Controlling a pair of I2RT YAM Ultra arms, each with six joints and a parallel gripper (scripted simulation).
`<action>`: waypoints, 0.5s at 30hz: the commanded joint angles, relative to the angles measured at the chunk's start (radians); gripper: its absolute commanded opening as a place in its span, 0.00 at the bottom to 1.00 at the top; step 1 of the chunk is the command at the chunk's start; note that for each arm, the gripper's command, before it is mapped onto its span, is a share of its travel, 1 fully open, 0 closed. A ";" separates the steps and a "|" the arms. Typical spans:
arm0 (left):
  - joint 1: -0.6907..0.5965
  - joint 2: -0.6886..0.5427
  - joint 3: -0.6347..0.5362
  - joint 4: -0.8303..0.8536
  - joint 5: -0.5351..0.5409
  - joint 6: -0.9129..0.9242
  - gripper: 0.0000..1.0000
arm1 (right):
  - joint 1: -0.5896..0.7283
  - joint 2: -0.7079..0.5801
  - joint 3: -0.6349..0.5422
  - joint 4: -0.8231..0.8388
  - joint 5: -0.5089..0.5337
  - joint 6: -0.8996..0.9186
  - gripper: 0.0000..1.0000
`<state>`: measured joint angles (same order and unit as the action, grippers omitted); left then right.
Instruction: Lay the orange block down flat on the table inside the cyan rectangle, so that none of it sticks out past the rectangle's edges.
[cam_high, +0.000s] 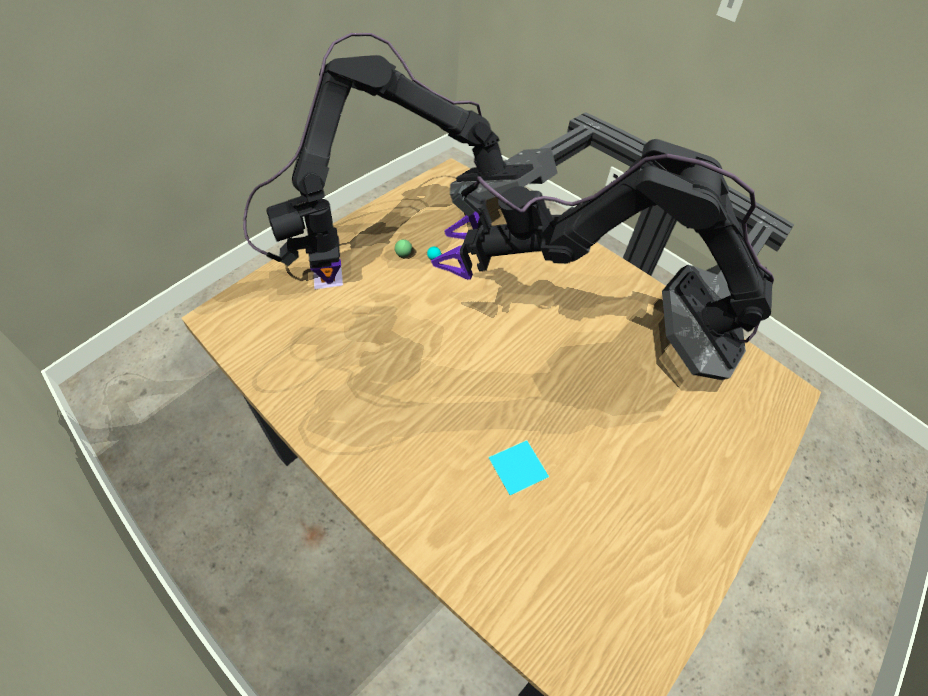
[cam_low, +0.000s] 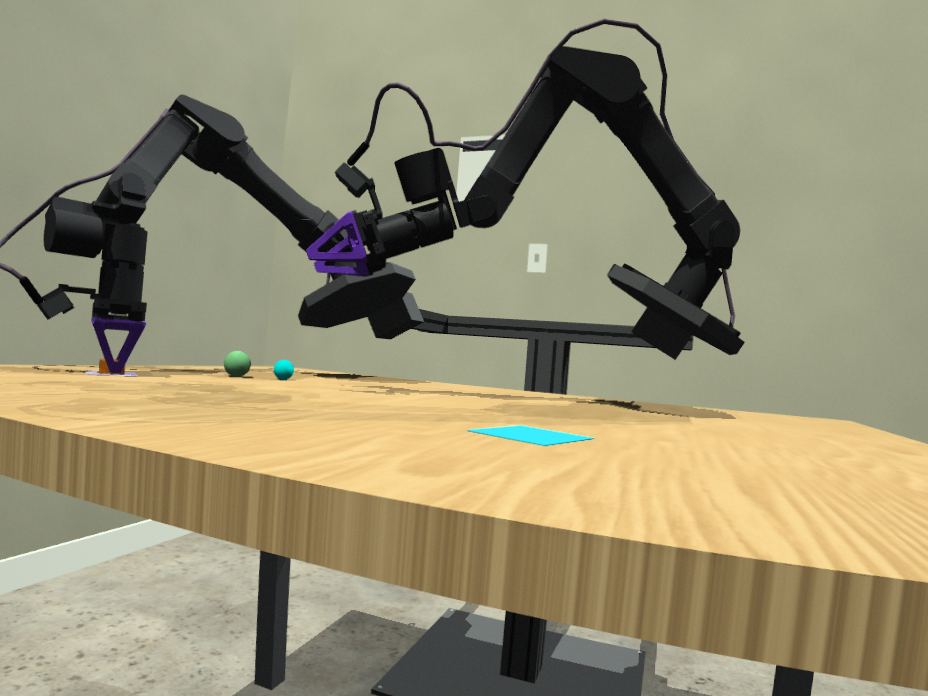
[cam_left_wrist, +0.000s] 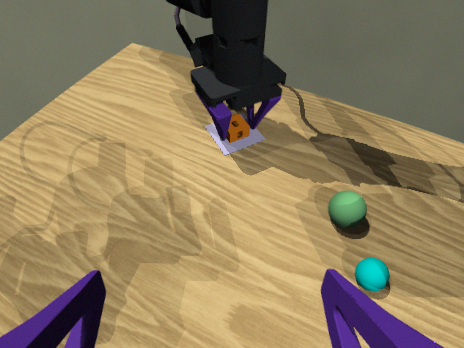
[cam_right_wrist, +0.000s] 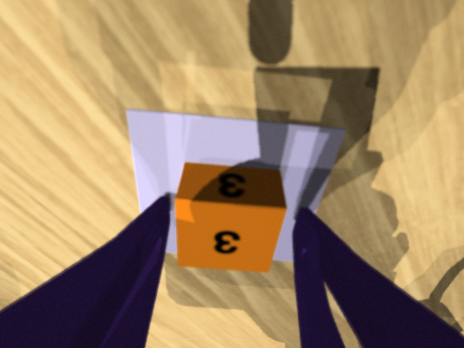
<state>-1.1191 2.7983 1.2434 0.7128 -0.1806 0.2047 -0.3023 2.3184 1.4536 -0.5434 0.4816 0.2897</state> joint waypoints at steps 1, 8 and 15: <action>-0.002 0.012 0.029 0.006 0.009 0.007 1.00 | 0.007 0.004 -0.007 0.020 -0.006 -0.012 0.47; -0.002 0.012 0.029 0.006 0.009 0.007 1.00 | 0.007 -0.005 0.001 0.008 -0.002 -0.005 0.39; -0.002 0.004 0.019 0.006 0.009 0.007 1.00 | 0.007 -0.005 0.001 0.008 -0.002 -0.005 0.31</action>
<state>-1.1191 2.7983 1.2434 0.7128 -0.1806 0.2047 -0.3023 2.3184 1.4536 -0.5423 0.4816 0.2893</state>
